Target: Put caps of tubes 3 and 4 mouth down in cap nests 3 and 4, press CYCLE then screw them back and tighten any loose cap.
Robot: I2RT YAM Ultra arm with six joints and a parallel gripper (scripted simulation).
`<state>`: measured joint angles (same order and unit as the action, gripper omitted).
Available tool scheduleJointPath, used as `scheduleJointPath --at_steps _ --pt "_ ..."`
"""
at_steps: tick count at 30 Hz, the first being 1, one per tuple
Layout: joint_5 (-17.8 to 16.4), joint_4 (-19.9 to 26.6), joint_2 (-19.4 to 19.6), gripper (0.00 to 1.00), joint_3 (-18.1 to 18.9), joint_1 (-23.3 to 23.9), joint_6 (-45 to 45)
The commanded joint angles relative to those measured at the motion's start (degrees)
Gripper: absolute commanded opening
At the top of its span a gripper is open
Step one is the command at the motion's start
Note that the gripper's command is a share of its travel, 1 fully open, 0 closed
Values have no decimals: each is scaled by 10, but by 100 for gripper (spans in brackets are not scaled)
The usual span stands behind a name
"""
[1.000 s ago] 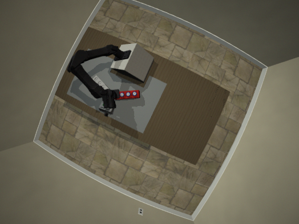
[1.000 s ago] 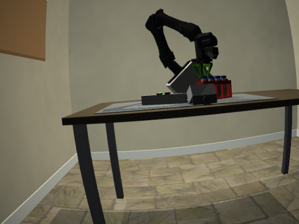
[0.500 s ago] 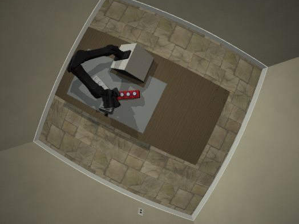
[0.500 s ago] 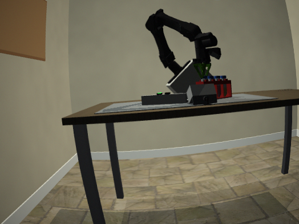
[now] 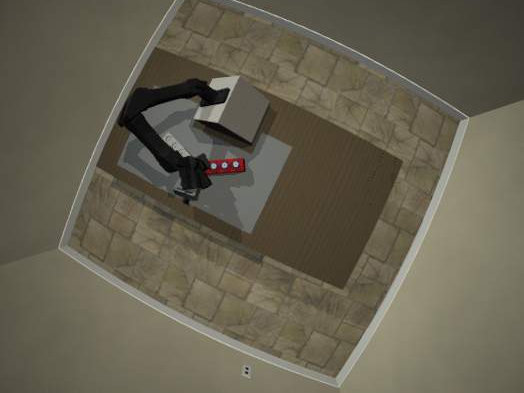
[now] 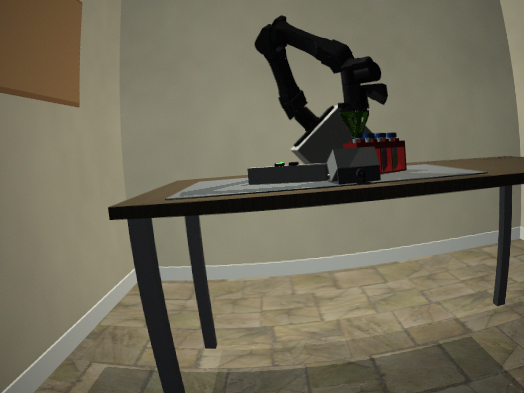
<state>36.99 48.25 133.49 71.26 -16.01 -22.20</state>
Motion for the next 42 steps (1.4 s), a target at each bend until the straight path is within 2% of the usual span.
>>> scheduleJointPath --at_steps 1,8,10,25,32,33,42 --pt "0 0 -4 0 3 -4 17" --pt "0 -1 -4 0 3 -3 150" --pt "0 -1 -4 0 3 -3 150" --pt "0 -3 -3 0 2 -3 436" --pt "0 -3 -3 0 2 -3 446" --pt "0 -3 -3 49 2 -3 447" --pt "0 -3 -3 49 2 -3 446"
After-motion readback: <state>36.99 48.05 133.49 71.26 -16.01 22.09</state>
